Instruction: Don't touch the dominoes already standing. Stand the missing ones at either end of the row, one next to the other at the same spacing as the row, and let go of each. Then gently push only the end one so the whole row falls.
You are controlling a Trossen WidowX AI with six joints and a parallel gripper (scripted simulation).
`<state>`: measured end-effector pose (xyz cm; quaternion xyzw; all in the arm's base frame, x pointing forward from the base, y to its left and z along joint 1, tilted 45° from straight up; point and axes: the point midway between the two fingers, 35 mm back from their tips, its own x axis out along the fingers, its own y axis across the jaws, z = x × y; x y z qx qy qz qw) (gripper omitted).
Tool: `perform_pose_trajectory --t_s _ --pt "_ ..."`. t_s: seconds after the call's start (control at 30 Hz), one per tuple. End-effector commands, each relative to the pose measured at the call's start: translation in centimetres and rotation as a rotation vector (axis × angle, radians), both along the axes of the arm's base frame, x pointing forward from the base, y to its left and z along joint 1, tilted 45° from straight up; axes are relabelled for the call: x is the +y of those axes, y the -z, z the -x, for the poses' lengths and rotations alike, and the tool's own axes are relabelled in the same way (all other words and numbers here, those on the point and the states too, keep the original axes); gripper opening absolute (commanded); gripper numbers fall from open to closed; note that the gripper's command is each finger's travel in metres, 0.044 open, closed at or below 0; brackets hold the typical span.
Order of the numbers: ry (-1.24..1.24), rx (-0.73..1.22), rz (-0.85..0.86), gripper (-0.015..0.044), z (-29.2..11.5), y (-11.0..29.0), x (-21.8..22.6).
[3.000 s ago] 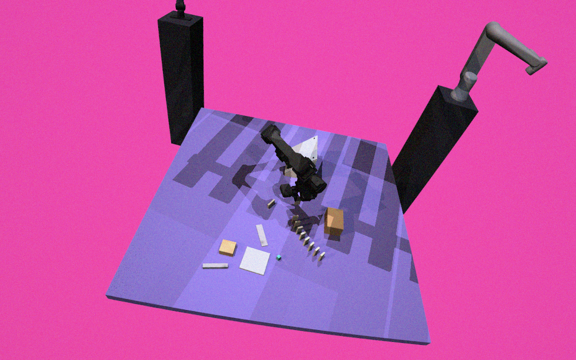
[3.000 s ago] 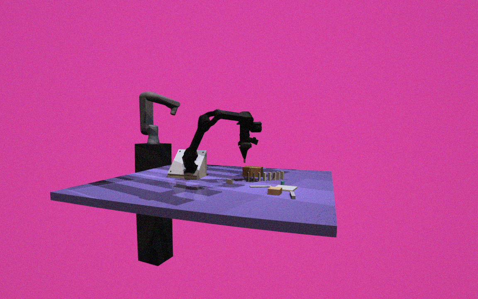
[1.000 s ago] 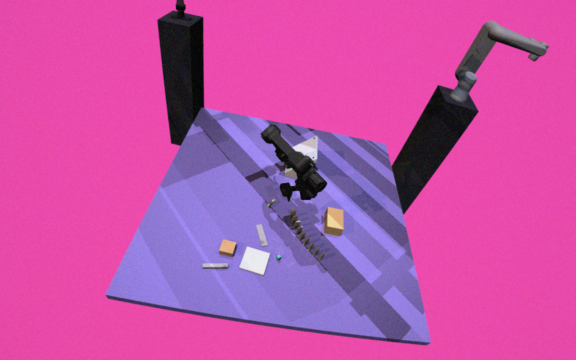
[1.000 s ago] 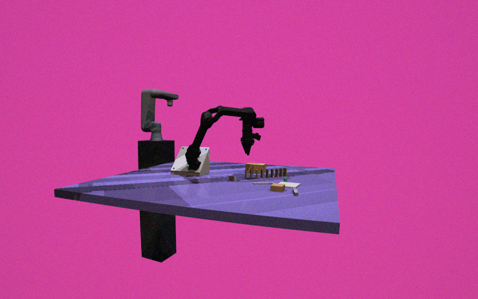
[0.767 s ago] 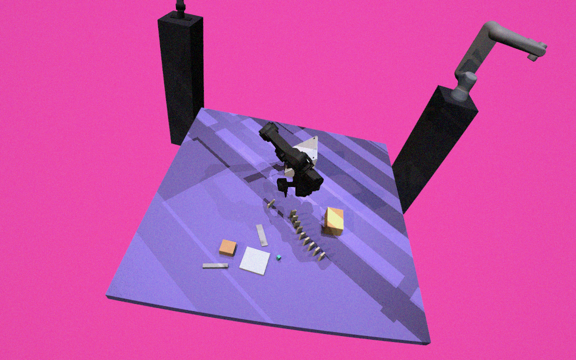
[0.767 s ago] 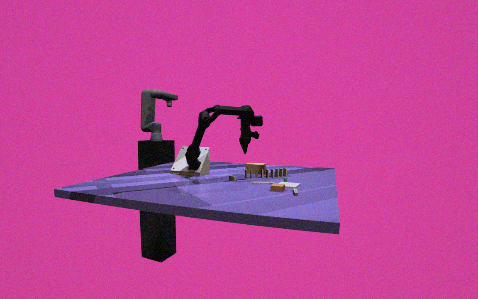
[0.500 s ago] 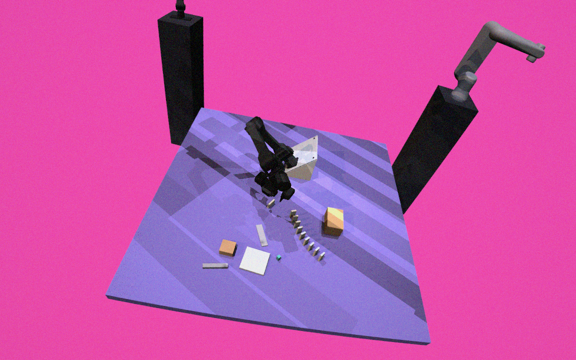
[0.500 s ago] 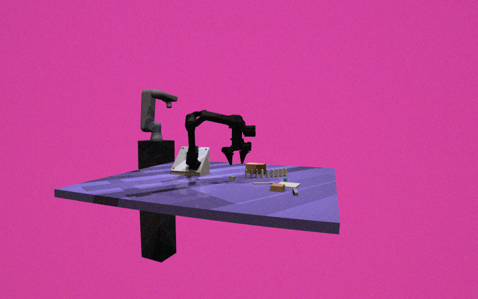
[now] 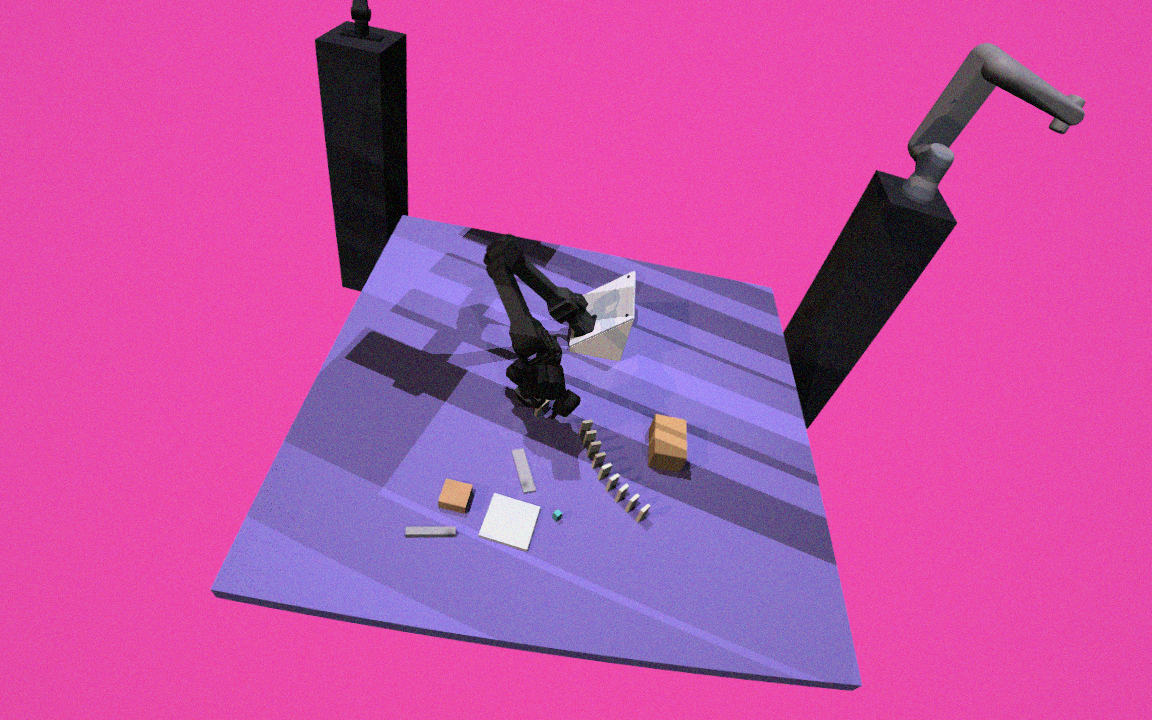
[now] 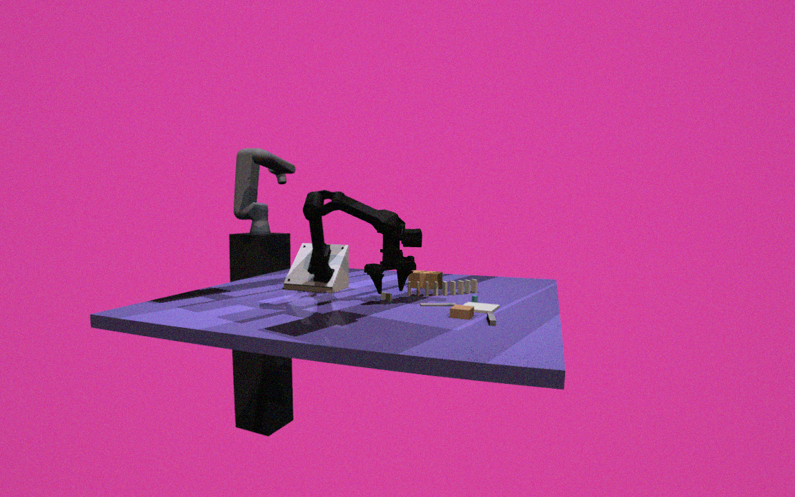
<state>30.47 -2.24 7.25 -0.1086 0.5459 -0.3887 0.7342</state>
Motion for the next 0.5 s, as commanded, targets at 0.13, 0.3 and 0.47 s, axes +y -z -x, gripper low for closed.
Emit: perform_pose_trajectory --t_s 0.13,0.3,0.47 --pt "-0.006 0.002 0.007 0.0440 0.1 1.0 -1.1" --pt "-0.006 0.002 0.008 0.0440 0.0 1.6 -1.6" --pt "-0.006 0.002 0.008 0.0440 0.0 1.7 -1.8"
